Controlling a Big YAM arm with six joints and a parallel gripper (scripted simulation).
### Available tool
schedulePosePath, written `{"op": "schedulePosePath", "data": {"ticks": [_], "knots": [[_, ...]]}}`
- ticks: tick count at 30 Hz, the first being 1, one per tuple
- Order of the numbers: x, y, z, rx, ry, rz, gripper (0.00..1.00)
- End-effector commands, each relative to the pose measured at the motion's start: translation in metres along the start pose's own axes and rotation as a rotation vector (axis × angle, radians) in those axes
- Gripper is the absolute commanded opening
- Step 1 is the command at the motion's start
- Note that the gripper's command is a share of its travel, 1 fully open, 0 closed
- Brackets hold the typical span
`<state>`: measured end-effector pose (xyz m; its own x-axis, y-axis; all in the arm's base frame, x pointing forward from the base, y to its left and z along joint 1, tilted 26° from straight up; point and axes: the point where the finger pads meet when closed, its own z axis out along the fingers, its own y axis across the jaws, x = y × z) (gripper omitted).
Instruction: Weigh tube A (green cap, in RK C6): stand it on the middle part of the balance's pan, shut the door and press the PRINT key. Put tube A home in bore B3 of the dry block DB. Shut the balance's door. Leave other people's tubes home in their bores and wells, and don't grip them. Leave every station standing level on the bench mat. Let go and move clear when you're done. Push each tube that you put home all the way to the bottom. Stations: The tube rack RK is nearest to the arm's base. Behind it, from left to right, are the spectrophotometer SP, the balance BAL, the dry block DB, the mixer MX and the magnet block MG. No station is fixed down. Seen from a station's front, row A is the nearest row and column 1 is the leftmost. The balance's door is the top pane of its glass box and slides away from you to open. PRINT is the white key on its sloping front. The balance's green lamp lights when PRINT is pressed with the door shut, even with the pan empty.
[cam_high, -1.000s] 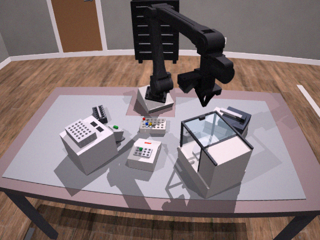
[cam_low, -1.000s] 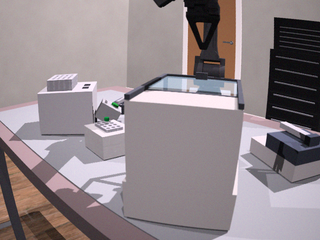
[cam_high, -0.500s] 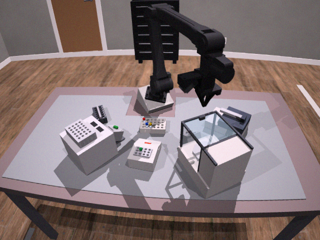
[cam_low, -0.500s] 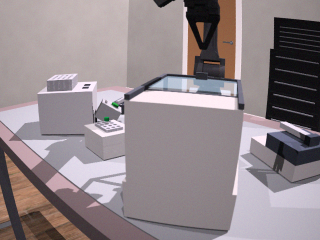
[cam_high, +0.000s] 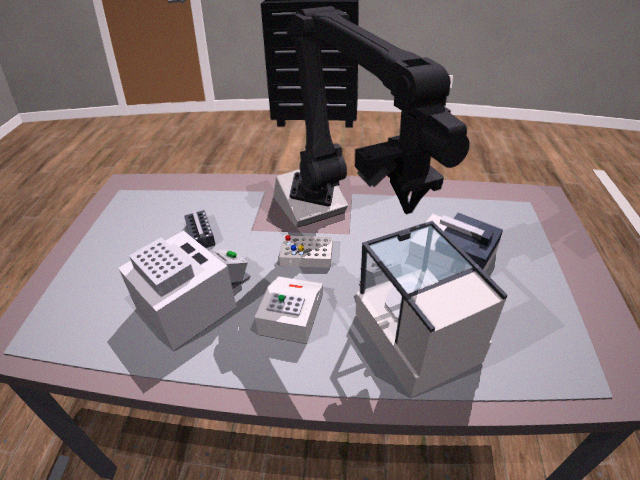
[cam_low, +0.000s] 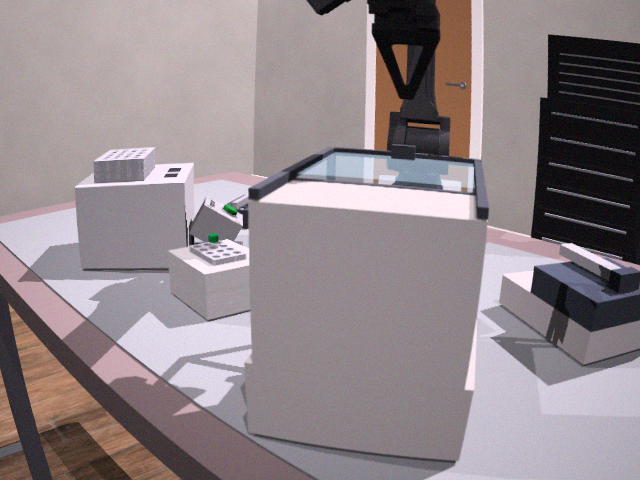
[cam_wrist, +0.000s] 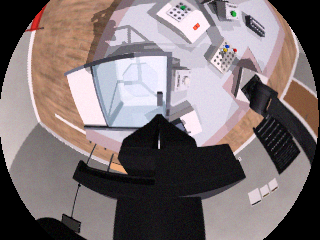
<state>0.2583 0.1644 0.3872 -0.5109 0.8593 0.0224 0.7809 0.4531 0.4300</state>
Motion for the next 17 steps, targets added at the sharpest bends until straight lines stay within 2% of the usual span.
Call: {"op": "schedulePosePath", "data": {"ticks": [1,17], "knots": [[0.0047,0.0179,-0.0252,-0.067,0.006,0.001,0.0],[0.0047,0.0179,-0.0252,-0.067,0.006,0.001,0.0]]}}
